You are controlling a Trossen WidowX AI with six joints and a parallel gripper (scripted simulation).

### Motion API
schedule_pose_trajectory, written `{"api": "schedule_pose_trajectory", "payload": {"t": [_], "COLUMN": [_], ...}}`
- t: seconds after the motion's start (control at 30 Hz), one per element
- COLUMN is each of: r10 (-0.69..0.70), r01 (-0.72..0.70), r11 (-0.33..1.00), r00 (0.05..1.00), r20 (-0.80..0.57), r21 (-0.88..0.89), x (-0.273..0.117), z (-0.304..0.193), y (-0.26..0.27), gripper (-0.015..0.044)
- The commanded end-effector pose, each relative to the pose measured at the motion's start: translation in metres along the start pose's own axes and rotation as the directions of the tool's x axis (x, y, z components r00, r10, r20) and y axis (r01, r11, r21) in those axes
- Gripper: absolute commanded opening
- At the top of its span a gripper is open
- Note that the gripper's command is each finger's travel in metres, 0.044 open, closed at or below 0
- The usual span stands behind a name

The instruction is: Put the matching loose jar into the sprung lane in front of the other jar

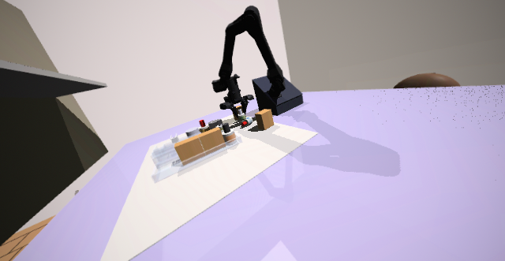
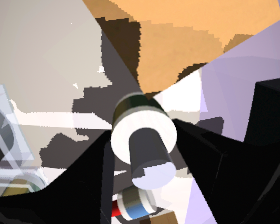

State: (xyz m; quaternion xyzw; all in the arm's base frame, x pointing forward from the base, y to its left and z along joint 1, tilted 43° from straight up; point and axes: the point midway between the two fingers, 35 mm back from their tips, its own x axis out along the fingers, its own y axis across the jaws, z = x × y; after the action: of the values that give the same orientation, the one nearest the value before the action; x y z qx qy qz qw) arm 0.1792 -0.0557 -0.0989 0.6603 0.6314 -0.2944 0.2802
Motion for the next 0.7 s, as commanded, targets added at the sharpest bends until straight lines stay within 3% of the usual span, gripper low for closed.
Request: {"api": "schedule_pose_trajectory", "payload": {"t": [0.0, 0.23, 0.67], "r10": [0.002, 0.002, -0.001], "r01": [-0.002, -0.002, 0.001], "r11": [1.000, 1.000, 1.000], "r00": [1.000, 1.000, 1.000], "r20": [-0.002, 0.001, 0.002], "r21": [0.003, 0.004, 0.007], "x": [0.000, -0.019, -0.096], "z": [0.000, 0.004, 0.009], "y": [0.000, 0.005, 0.008], "gripper": [0.0164, 0.0000, 0.0000]}}
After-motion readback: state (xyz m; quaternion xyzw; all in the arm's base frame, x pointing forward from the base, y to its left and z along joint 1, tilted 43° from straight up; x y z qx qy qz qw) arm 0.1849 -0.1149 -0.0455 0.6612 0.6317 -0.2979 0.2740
